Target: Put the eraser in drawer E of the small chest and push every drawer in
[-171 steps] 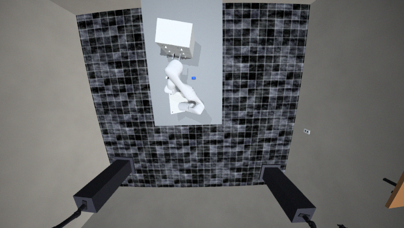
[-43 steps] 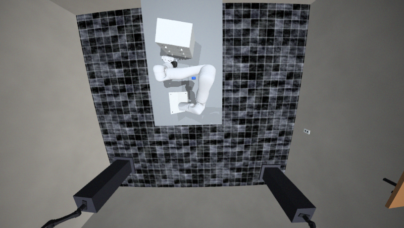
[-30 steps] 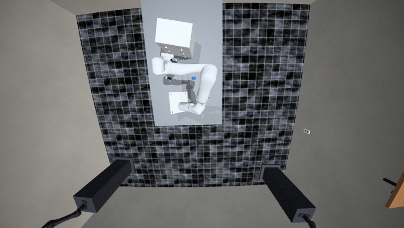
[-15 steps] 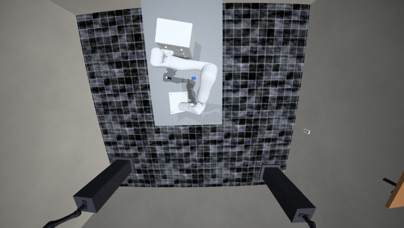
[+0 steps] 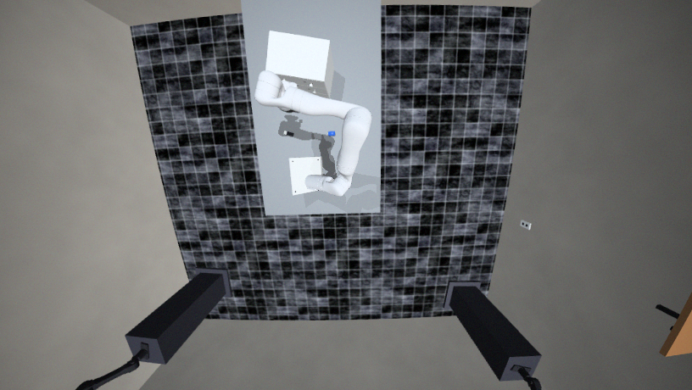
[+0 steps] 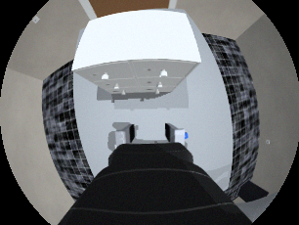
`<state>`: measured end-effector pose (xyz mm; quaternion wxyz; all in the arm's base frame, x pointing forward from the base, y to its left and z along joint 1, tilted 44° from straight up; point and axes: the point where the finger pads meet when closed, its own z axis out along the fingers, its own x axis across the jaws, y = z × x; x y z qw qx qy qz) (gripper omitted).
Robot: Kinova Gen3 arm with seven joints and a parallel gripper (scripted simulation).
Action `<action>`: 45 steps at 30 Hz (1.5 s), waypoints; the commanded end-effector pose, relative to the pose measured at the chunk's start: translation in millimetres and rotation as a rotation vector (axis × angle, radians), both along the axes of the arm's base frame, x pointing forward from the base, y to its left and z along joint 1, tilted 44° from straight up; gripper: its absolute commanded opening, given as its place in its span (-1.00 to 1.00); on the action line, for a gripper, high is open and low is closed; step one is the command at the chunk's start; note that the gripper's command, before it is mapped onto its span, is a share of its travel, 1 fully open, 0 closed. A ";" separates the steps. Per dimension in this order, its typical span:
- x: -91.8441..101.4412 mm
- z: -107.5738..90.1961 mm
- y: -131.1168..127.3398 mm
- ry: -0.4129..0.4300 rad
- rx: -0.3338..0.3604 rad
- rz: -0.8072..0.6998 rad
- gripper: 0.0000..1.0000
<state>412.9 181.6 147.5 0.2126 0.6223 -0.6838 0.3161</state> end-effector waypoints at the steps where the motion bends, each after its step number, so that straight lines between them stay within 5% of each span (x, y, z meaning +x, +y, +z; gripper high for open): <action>1: 0.2 0.3 1.2 0.005 0.003 -0.007 1.00; 45: -2.4 2.3 3.2 0.029 0.008 -0.029 1.00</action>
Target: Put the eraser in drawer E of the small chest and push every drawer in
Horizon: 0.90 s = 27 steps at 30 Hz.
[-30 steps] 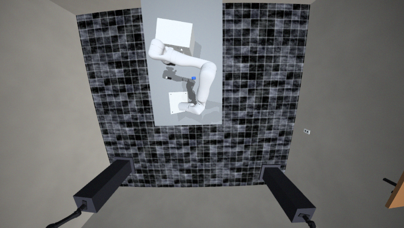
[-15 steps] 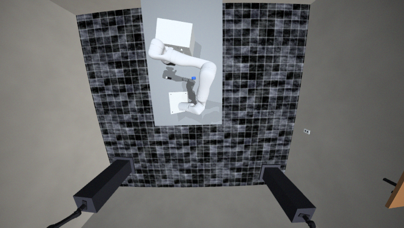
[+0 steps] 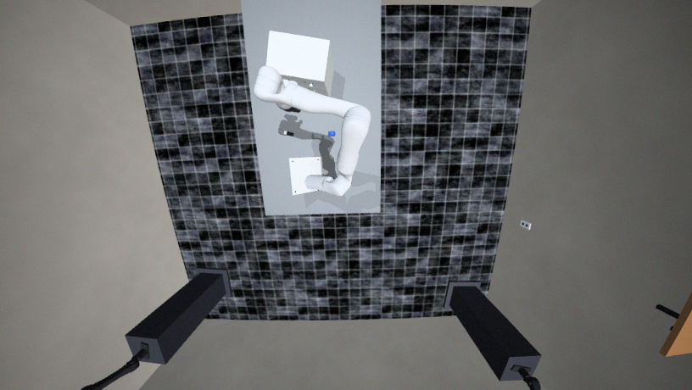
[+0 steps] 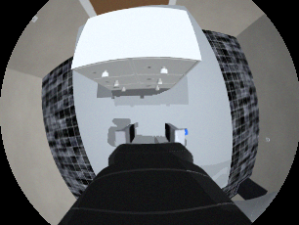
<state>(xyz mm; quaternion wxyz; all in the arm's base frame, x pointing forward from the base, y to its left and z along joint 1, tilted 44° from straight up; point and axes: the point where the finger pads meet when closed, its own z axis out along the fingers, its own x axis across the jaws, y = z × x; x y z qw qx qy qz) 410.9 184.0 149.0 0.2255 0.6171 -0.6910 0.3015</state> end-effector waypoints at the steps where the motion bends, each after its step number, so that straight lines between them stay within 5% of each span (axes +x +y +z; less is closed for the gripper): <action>1: -0.9 1.1 0.8 -0.001 0.001 0.001 1.00; 27: -59.8 39.1 -2.2 -0.001 0.001 0.001 1.00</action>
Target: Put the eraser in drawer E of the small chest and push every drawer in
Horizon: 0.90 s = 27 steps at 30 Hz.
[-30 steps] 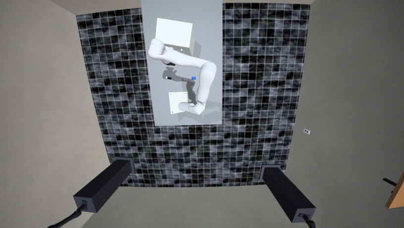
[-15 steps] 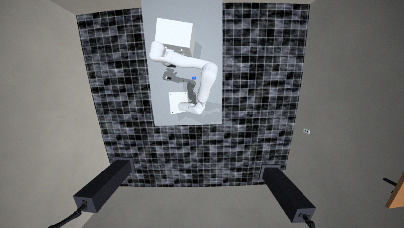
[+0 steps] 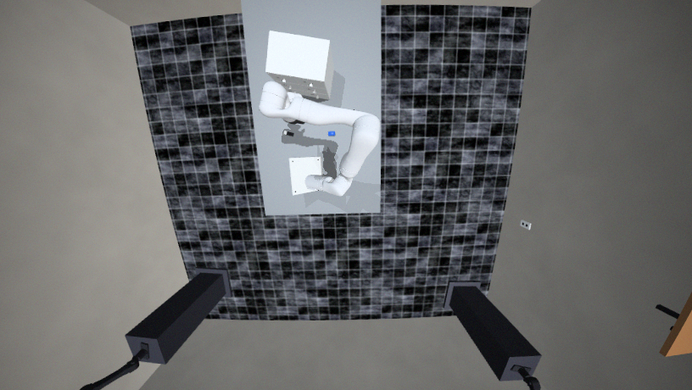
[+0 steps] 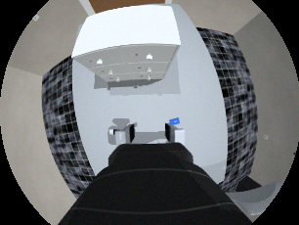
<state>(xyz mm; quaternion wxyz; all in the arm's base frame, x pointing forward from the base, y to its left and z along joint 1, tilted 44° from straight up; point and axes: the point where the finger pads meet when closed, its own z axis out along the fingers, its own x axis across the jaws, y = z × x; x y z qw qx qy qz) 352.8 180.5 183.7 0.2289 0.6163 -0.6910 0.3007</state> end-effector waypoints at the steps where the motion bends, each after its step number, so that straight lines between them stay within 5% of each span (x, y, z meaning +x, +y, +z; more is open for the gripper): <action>1: -2.4 4.9 1.3 -0.006 0.005 0.005 1.00; 16: -1.3 3.9 -0.4 -0.025 0.001 0.023 1.00; 27: 9.2 -4.7 -10.6 -0.147 -0.022 0.139 1.00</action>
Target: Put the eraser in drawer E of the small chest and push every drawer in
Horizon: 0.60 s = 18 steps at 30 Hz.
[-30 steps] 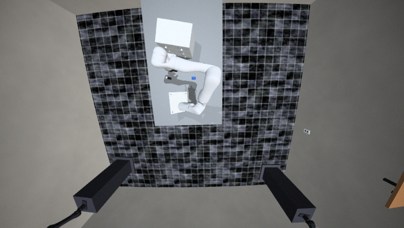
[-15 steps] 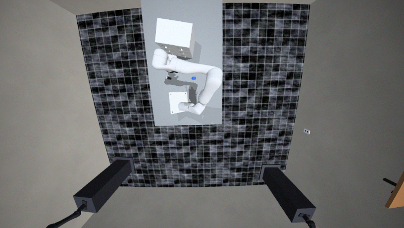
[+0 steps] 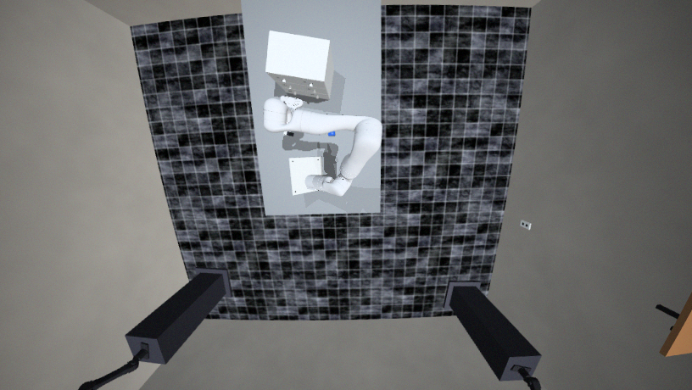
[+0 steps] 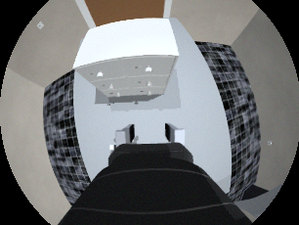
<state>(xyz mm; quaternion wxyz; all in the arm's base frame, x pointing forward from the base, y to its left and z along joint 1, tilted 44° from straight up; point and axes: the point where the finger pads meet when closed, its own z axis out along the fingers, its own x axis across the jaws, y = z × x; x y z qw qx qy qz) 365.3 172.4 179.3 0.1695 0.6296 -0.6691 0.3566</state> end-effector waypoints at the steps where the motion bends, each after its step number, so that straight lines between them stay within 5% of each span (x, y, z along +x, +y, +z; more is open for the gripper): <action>1: -3.4 -0.4 -2.4 -0.014 -0.012 0.032 1.00; 18: 20.9 -20.3 -26.0 -0.297 -0.069 0.299 1.00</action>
